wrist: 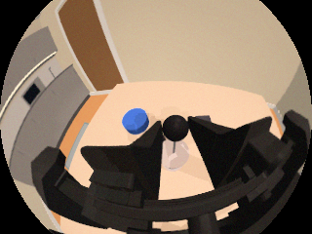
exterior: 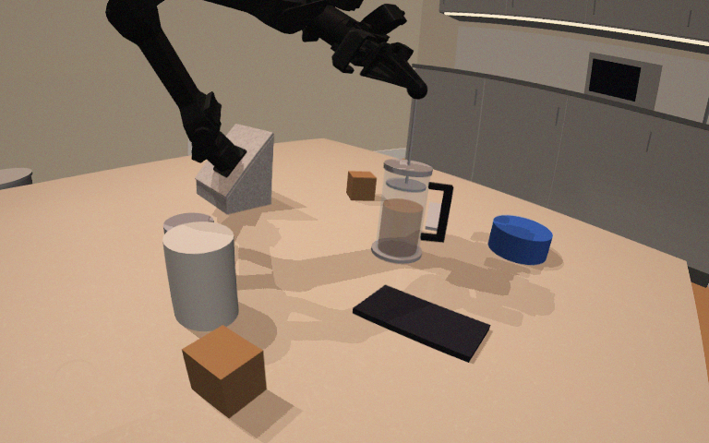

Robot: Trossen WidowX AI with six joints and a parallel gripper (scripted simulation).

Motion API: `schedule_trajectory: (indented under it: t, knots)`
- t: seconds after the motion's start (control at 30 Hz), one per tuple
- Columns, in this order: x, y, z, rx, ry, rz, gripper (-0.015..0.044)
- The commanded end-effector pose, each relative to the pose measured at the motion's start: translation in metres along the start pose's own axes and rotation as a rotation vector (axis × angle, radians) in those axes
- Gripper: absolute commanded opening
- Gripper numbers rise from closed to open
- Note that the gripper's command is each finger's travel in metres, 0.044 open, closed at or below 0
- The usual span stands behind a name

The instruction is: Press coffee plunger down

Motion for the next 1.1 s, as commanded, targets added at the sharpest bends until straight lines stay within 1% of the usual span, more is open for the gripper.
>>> schedule_trajectory:
  t: [0.0,1.07]
  knots:
    - [0.0,-0.001,-0.001,0.002,0.002,0.001,0.0123]
    - [-0.005,-0.032,-0.04,0.004,0.002,0.002,0.0123]
Point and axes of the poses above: the point midway between the two fingers, 35 mm back from their tips, its own y axis back along the fingers, its own x axis across the jaws, z = x × y, the point moved 1 cm from there along y, back along the fingers, and after that the axes turned 12 degrees about -y, right-handed, at the moved point
